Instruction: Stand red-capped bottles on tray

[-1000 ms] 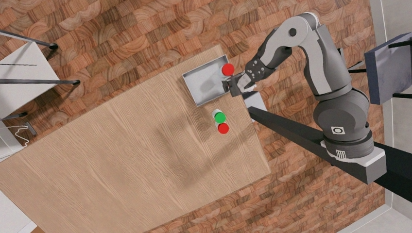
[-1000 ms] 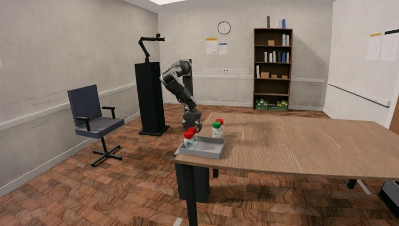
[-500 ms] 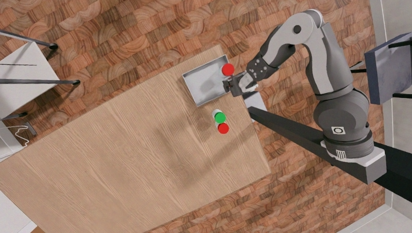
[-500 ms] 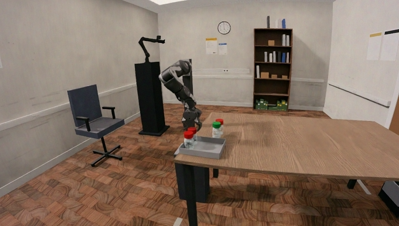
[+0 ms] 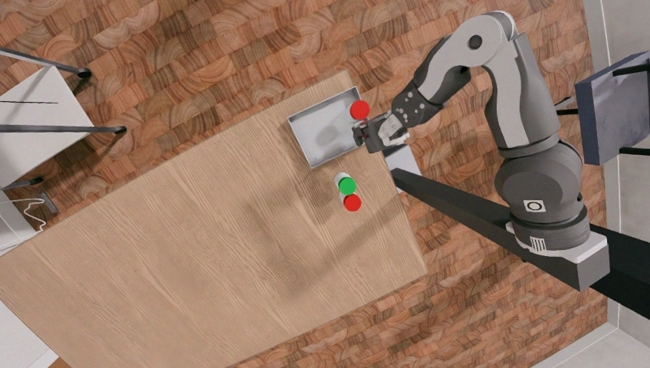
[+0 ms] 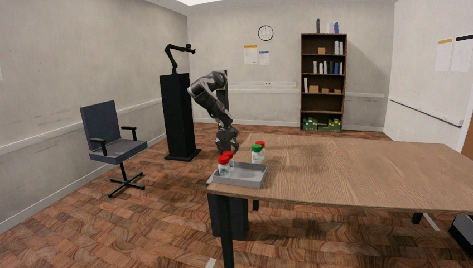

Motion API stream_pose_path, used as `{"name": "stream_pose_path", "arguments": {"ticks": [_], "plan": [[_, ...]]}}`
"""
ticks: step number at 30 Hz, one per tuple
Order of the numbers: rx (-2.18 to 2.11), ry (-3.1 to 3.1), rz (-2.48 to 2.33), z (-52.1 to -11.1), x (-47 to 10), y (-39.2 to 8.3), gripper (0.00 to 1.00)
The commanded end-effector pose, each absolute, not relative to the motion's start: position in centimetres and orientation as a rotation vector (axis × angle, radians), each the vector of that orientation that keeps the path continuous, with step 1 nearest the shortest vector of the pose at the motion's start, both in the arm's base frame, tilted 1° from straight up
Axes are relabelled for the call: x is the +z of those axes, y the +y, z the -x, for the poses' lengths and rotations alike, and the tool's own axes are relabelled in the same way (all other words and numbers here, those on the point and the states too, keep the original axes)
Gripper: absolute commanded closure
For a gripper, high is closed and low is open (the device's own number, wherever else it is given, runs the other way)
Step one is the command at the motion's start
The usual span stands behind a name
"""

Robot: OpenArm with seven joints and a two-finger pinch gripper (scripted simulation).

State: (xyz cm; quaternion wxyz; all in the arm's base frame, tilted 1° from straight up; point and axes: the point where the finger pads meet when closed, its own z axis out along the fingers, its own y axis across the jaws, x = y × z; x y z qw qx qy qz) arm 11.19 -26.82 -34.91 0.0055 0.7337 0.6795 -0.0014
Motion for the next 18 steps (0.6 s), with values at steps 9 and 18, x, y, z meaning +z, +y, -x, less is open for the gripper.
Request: {"name": "stream_pose_path", "arguments": {"ticks": [9,18], "plan": [[-0.008,2.123,-2.296,-11.4,-34.3,-26.9,0.48],[-0.006,2.125,-2.296,-11.3,-30.9,-26.8,0.48]]}}
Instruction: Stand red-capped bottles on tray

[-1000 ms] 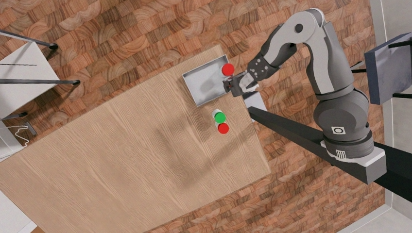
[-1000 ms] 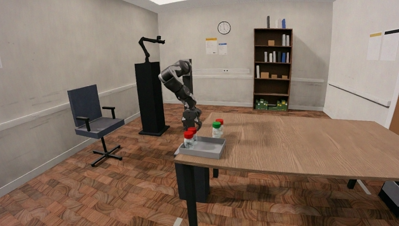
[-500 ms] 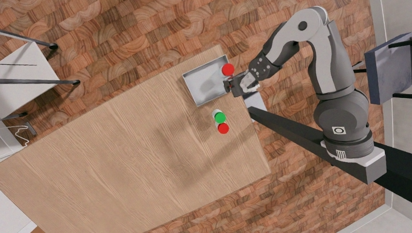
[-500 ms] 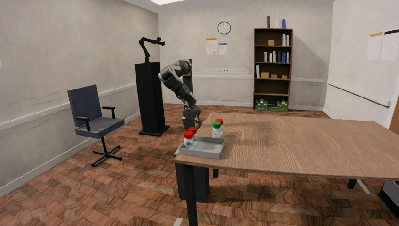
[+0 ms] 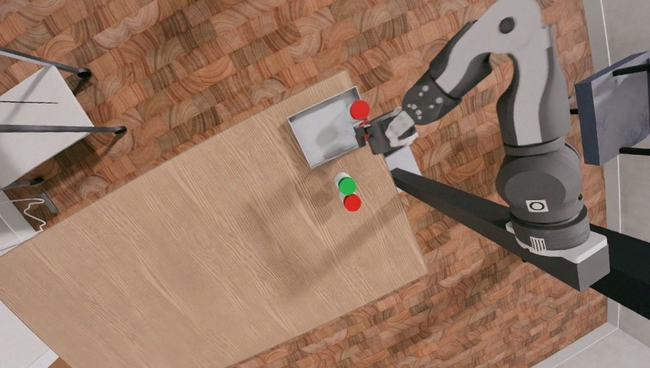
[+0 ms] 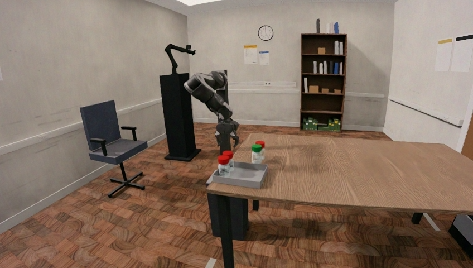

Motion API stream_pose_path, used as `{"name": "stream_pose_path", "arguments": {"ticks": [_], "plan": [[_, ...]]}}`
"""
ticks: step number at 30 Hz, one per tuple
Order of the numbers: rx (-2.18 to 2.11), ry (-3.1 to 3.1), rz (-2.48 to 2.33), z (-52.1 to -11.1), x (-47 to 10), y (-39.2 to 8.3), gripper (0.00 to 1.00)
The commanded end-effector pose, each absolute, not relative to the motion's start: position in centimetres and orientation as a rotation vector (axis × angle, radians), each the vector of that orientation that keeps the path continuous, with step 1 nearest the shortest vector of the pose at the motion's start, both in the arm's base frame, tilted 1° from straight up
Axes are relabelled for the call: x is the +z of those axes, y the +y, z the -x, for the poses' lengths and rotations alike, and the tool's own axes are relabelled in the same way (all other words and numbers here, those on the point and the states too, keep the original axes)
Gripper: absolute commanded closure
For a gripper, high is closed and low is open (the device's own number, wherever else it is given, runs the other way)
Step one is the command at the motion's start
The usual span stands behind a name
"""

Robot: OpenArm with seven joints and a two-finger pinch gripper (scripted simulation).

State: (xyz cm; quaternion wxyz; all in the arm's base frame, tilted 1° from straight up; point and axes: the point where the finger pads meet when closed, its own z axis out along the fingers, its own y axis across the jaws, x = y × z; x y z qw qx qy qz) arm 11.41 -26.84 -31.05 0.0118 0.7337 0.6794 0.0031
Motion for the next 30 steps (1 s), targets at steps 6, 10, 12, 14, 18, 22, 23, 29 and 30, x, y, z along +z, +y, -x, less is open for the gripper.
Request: {"name": "stream_pose_path", "arguments": {"ticks": [6,10,12,14,18,22,23,29,30], "plan": [[-0.006,2.125,-2.296,-11.3,-29.4,-26.8,0.48],[-0.006,2.125,-2.296,-11.3,-29.4,-26.8,0.48],[-0.002,2.122,-2.292,-11.4,-29.0,-26.8,0.48],[-0.004,2.123,-2.293,-11.3,-28.6,-26.8,0.48],[-0.009,2.126,-2.297,-11.2,-27.8,-26.8,0.48],[-0.011,2.127,-2.298,-11.2,-27.4,-26.8,0.48],[-0.011,2.127,-2.298,-11.2,-27.4,-26.8,0.48],[-0.012,2.123,-2.296,-11.2,-27.5,-26.8,0.58],[-0.012,2.123,-2.296,-11.2,-27.5,-26.8,0.58]]}}
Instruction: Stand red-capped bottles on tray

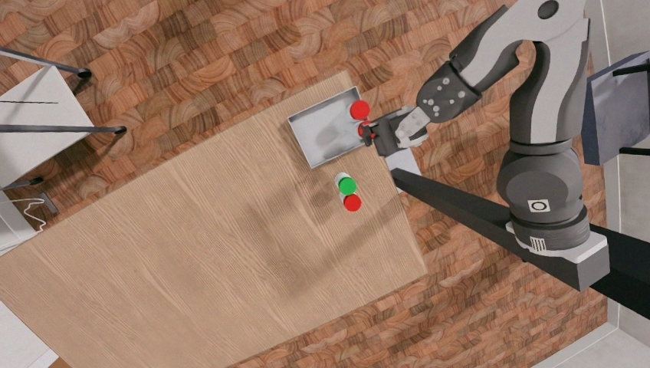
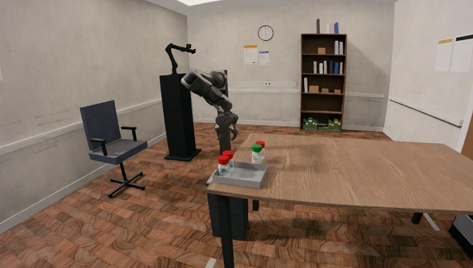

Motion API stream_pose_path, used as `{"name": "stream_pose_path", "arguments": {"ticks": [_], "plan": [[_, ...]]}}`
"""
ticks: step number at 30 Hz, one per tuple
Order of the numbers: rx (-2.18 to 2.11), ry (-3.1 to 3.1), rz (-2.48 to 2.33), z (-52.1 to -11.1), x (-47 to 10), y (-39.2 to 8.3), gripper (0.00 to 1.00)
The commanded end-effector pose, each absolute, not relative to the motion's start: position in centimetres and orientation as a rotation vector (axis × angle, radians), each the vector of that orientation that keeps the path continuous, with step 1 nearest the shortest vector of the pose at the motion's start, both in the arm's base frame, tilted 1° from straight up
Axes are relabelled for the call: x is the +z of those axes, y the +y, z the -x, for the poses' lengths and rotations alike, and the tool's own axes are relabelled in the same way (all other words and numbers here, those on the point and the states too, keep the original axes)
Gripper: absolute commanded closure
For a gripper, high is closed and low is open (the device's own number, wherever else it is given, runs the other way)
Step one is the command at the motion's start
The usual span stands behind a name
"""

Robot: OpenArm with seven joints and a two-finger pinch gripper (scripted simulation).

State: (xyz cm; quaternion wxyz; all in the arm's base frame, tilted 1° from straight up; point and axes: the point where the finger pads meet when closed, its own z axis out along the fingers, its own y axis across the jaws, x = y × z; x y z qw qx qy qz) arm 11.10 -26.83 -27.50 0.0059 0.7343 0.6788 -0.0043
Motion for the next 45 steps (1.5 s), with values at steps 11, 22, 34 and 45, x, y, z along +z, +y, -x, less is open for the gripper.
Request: {"name": "stream_pose_path", "arguments": {"ticks": [11,22,34,45], "plan": [[-0.012,2.123,-2.296,-11.2,-27.5,-26.8,0.58],[-0.012,2.124,-2.297,-11.1,-27.5,-26.8,0.58],[-0.012,2.191,-2.232,-13.5,-27.0,-25.4,0.58],[-0.013,2.340,-2.075,-18.9,-25.9,-22.1,0.58]]}}
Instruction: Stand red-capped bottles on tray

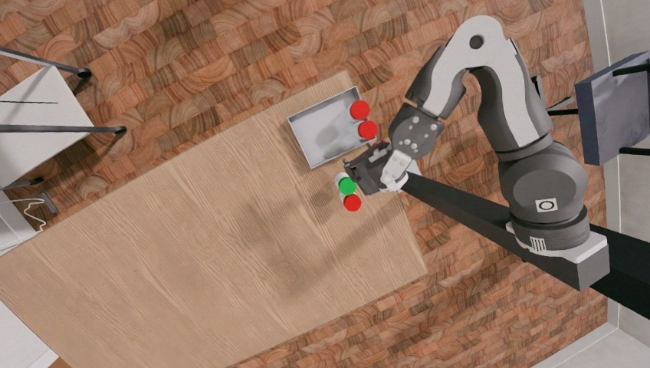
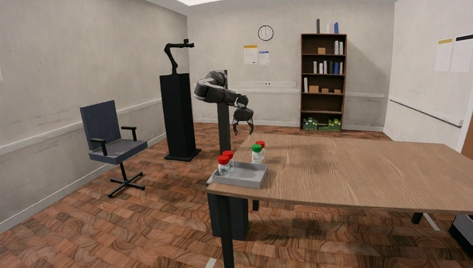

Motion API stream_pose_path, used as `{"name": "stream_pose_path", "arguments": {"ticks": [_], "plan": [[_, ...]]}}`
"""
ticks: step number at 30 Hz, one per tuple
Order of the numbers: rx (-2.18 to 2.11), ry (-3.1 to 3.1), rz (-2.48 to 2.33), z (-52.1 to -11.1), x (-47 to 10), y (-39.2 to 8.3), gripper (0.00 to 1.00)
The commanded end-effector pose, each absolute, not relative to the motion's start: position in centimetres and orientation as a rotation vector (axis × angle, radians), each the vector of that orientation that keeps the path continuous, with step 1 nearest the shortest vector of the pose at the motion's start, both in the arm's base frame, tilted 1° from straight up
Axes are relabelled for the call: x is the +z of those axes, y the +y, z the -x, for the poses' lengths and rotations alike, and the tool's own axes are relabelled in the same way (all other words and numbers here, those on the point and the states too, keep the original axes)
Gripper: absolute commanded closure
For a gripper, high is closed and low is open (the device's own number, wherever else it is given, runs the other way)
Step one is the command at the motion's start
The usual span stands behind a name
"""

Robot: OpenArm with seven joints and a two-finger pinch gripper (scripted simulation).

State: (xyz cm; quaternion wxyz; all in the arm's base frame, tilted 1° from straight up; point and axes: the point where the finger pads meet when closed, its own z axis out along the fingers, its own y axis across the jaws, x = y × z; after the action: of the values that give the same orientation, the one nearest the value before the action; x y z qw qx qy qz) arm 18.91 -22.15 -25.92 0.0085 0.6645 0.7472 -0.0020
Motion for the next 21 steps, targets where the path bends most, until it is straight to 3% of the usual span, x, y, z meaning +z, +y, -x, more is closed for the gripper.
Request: {"name": "stream_pose_path", "arguments": {"ticks": [1,21], "plan": [[-0.013,2.340,-2.075,-18.9,-25.9,-22.1,0.58],[-0.006,2.447,-1.944,-20.8,-25.9,-17.5,0.58]]}}
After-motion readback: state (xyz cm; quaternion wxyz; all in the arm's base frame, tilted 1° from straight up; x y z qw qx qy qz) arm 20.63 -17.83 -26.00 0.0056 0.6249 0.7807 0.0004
